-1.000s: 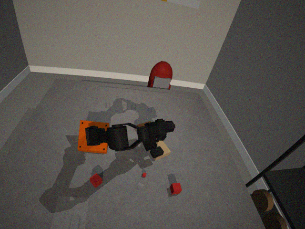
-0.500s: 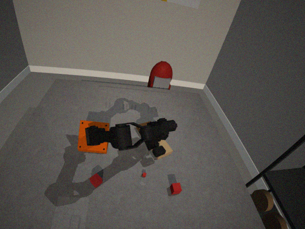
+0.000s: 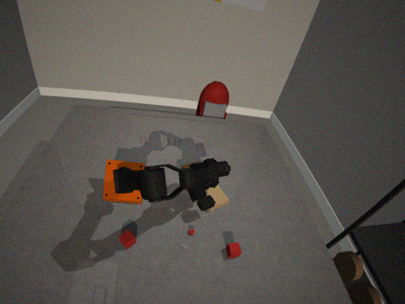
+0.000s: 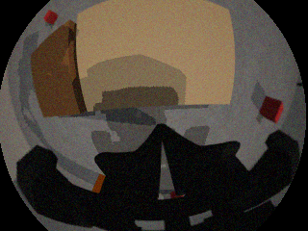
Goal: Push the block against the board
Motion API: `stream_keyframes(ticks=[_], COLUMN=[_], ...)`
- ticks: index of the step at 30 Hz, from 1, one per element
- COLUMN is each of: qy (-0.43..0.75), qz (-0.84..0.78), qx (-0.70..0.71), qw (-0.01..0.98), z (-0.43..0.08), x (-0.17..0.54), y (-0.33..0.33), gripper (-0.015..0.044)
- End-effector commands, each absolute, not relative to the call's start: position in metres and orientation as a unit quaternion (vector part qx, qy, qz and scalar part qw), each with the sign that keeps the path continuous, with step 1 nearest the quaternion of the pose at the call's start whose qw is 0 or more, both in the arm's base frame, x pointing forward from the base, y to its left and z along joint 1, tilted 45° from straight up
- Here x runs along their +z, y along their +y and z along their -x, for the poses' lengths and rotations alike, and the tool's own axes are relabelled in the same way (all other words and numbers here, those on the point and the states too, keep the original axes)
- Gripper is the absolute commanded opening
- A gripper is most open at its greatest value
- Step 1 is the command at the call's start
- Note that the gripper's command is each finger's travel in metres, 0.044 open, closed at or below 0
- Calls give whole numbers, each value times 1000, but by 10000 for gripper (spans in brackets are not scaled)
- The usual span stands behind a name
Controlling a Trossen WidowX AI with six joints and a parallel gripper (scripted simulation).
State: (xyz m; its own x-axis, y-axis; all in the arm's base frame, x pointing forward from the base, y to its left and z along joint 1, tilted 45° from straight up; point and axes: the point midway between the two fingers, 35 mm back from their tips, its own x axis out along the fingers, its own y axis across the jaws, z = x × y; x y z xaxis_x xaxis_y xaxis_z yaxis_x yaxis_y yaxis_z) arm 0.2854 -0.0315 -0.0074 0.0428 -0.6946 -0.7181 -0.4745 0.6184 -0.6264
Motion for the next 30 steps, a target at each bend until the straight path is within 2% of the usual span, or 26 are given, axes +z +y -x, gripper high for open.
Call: stream_keyframes(ticks=[1,11,16,22,30], qy=[684,684,684,684,681], qz=[428,428,427,428,429], qx=[-95,-95,-94,-95,-94], qw=[583,583,583,583,585], z=[-280,-265,-266,-266,-330], x=[-5,-1,34,36,27], y=[-34,-40,-1,1,25], gripper=[0,0,0,0,0])
